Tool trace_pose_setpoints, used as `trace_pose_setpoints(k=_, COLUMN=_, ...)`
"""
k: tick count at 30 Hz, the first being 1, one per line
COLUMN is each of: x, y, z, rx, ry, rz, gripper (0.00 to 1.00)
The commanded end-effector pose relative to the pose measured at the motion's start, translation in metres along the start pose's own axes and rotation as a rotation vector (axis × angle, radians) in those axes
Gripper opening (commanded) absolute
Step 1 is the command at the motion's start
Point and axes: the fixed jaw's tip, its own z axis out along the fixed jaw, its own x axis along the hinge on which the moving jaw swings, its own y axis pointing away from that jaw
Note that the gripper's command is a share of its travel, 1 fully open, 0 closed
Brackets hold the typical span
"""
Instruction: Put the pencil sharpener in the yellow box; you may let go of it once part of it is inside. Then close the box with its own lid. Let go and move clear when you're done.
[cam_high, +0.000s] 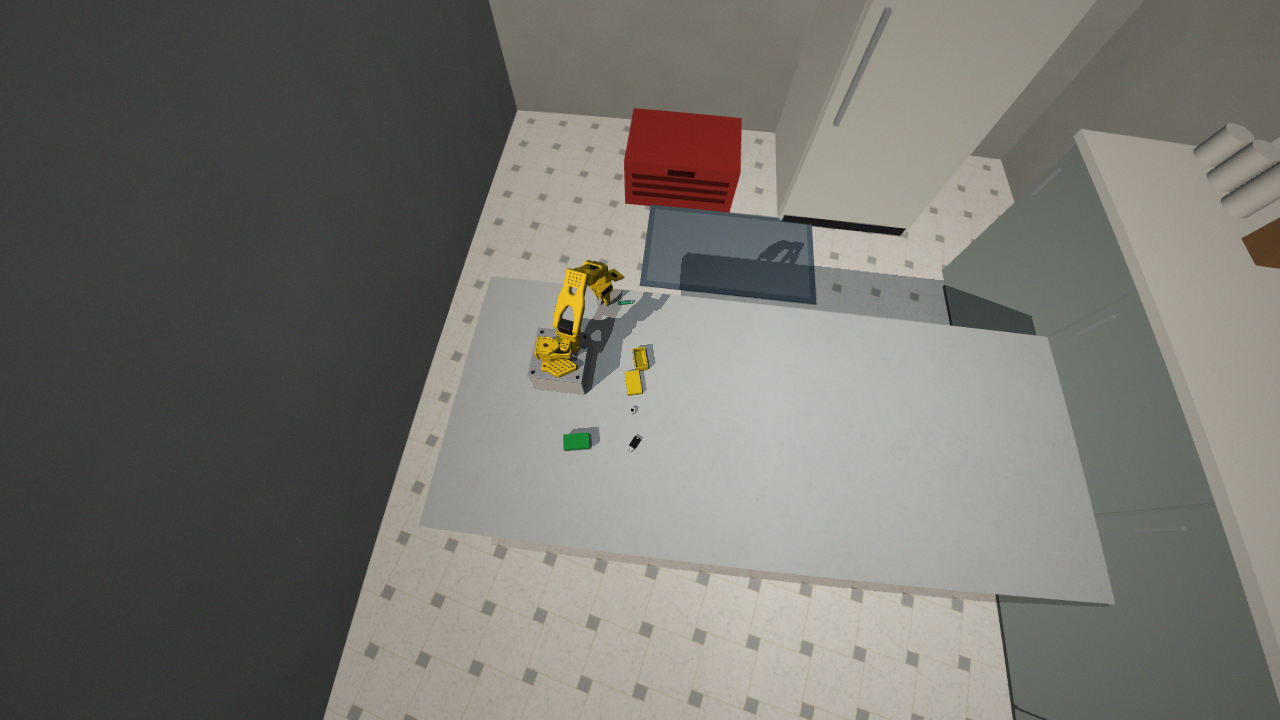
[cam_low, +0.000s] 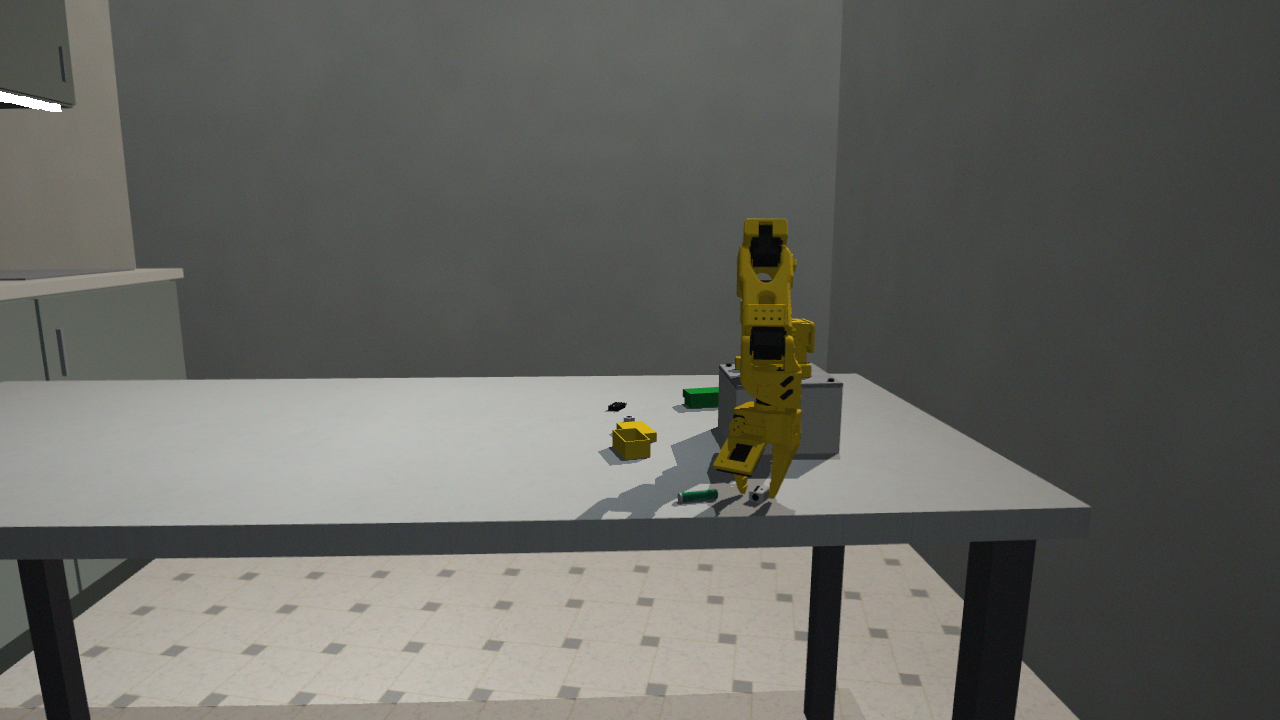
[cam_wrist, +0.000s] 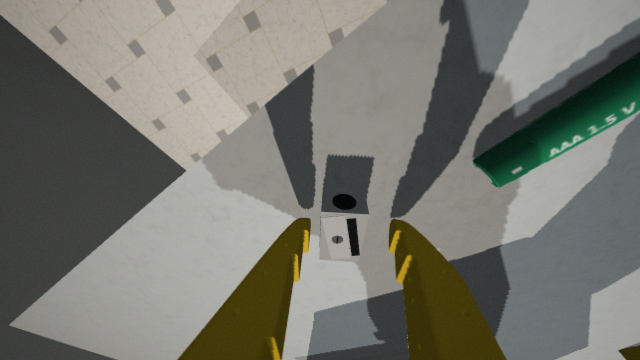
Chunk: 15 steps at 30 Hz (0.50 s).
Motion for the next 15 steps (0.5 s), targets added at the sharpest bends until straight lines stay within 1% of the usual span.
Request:
trace_pose_setpoints(k=1, x=0.0011, y=0.0003, z=0.0052, rx=0.001, ry=0.004, rz=0.000, gripper=0.18)
trace_pose_setpoints(k=15, x=0.0012, y=0.0002, z=0.0072, rx=0.001, ry=0.004, rz=0.000, gripper=0.18)
